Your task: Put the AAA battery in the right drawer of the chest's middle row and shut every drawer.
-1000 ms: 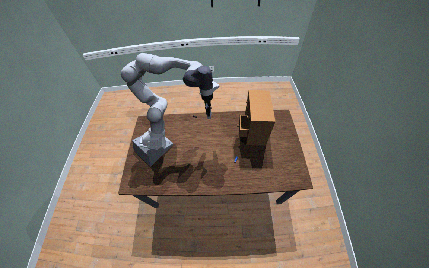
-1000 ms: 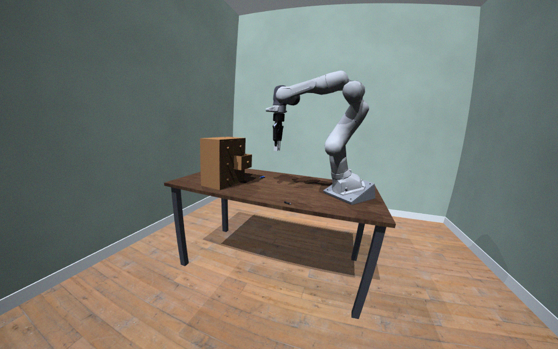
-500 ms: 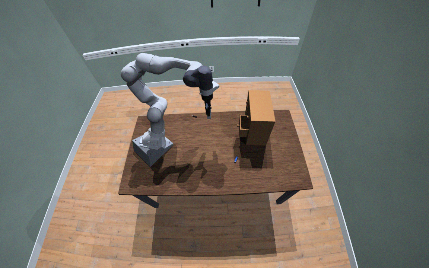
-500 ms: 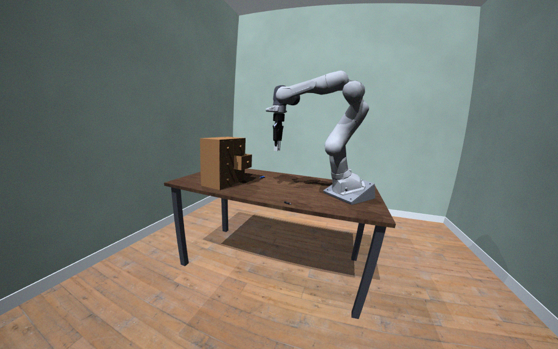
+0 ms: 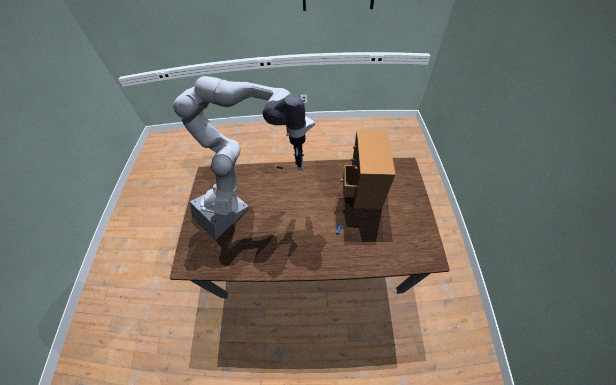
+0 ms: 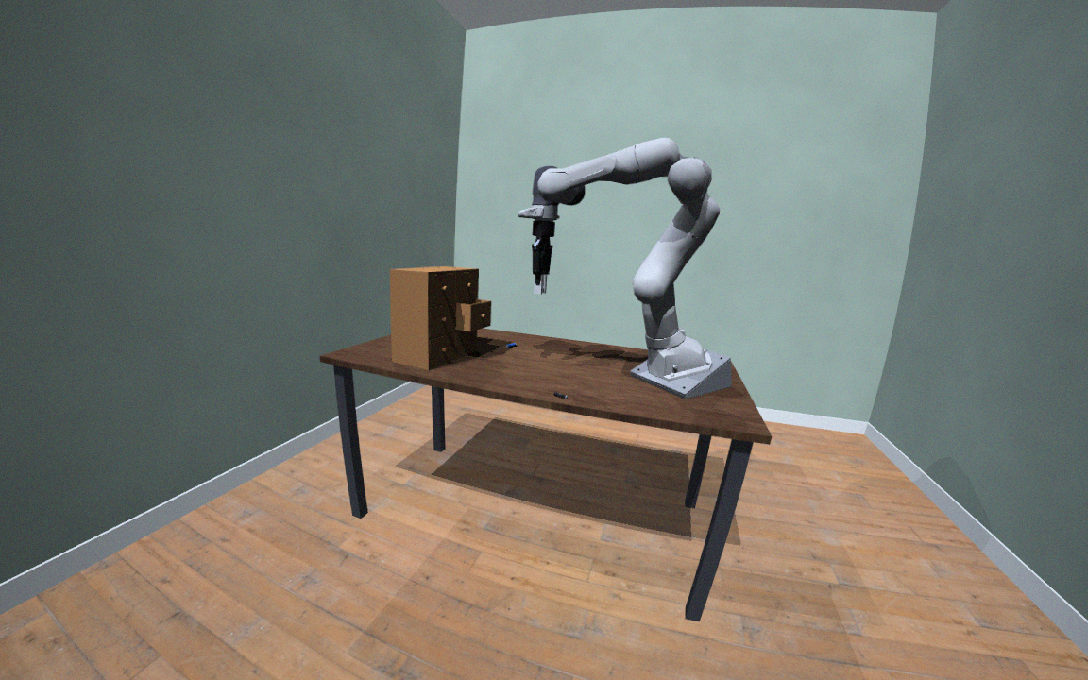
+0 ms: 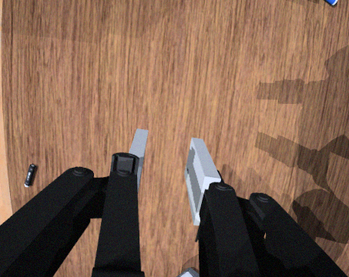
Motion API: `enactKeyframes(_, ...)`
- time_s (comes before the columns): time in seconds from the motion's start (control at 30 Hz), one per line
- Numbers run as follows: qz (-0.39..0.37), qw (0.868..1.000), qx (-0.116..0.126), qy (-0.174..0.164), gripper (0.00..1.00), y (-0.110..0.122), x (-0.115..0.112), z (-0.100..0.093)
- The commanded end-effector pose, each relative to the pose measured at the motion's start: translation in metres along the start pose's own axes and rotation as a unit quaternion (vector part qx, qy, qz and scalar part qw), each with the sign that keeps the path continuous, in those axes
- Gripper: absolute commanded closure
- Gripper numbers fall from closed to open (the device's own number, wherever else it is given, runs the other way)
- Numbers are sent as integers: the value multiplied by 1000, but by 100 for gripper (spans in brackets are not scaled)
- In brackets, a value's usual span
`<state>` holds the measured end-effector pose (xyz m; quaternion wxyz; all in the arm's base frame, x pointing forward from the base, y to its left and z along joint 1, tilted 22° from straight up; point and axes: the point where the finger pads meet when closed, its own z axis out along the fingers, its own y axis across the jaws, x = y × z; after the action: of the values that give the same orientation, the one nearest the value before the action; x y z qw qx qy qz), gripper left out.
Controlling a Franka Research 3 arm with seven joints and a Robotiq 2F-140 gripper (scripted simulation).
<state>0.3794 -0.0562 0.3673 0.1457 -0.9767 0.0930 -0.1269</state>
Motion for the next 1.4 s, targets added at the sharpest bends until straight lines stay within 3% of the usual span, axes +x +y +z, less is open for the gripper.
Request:
enactKeyframes(0.0, 0, 1000, 1, 0, 72, -6, -1, 3)
enactKeyframes(0.1, 0, 1000, 3, 0, 72, -14, -1, 7)
enactKeyframes(0.23, 7, 1000, 14, -5, 72, -78, -16, 40)
enactKeyframes(0.27, 7, 1000, 14, -5, 72, -78, -16, 40)
enactKeyframes(0.4, 16, 1000, 20, -9, 72, -122, -36, 67)
enactKeyframes(0.6, 40, 999, 22, -16, 72, -179, -81, 113)
enactKeyframes(0.7, 40, 999, 22, -16, 72, -179, -81, 113)
enactKeyframes(1.03, 68, 997, 17, -17, 72, -207, -123, 149)
enactKeyframes(1.37, 91, 996, 10, -14, 72, -216, -150, 173)
